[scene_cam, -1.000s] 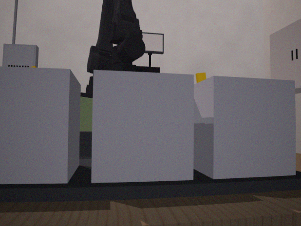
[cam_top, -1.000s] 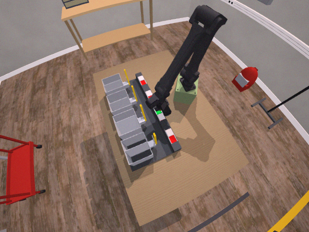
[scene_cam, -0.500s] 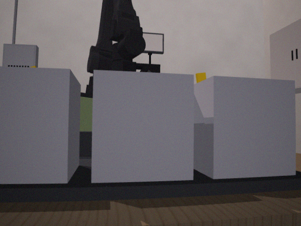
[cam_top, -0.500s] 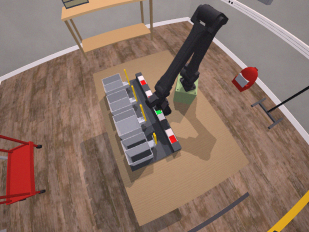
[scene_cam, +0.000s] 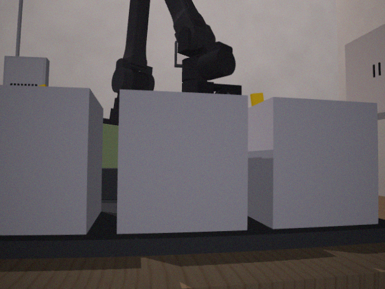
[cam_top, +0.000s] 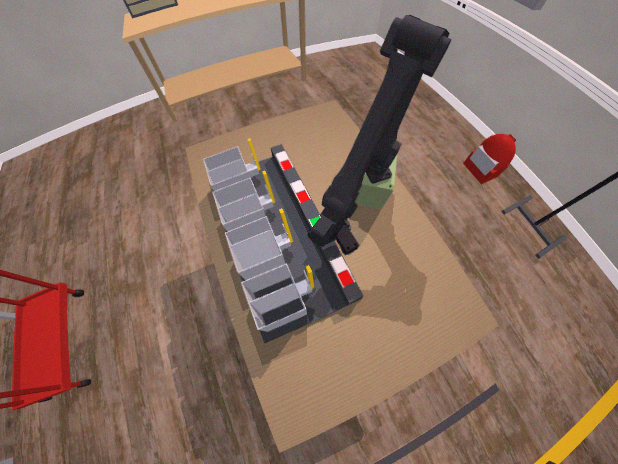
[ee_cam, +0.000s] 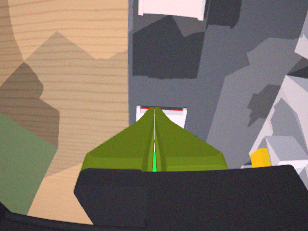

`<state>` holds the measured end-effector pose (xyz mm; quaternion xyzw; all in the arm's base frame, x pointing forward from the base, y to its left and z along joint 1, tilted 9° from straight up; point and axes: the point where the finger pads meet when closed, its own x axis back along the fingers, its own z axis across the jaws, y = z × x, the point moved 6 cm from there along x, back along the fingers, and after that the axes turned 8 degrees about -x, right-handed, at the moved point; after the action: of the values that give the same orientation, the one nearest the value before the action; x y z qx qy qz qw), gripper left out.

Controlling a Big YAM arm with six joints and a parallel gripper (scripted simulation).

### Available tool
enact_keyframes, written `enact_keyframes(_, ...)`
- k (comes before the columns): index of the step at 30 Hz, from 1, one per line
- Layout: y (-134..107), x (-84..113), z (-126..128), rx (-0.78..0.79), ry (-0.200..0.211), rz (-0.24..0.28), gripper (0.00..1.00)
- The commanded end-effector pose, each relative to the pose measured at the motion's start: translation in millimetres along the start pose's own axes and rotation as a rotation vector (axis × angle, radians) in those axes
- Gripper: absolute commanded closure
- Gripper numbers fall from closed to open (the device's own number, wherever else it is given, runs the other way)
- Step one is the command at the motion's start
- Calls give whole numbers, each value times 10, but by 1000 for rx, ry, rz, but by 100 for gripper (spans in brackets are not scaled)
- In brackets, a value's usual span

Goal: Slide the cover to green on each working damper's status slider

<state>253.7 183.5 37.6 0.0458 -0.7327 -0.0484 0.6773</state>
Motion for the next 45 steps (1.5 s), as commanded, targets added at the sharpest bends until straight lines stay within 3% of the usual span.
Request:
enact_keyframes(1,415,41,-135,-64,-16,-4,100)
enact_keyframes(4,610,38,-100,-64,-16,-5,100)
enact_keyframes(10,517,79,-111,-87,-24,-8,100)
enact_keyframes(45,597,78,-178,-77,-28,-13,100)
